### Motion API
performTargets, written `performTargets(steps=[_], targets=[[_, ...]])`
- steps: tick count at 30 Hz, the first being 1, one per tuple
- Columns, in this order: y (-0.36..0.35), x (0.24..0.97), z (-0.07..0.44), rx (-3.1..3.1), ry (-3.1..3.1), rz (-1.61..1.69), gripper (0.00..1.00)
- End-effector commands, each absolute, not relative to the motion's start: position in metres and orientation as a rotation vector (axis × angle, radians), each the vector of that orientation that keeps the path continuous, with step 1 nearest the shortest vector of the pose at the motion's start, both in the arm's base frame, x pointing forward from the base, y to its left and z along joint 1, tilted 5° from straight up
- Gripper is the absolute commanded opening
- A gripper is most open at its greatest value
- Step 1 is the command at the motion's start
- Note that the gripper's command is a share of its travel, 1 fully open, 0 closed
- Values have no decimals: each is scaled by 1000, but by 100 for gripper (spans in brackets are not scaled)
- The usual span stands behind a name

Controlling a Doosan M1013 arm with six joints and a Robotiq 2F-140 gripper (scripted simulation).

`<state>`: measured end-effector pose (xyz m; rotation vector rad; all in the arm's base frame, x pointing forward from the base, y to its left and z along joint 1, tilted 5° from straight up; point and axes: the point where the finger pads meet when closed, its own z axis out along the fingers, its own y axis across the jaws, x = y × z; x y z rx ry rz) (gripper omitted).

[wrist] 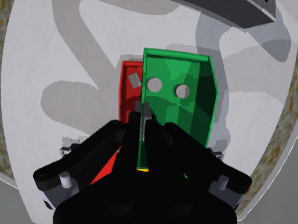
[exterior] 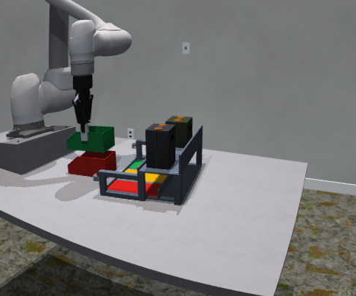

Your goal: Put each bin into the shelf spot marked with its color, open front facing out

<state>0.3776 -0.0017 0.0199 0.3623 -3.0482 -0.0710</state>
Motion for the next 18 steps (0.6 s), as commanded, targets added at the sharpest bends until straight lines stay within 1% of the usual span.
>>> performTargets(steps=[1,18], targets=[[7,377,20,365,-3048,-71,10],[46,372,22,376,-3047,-71,10]])
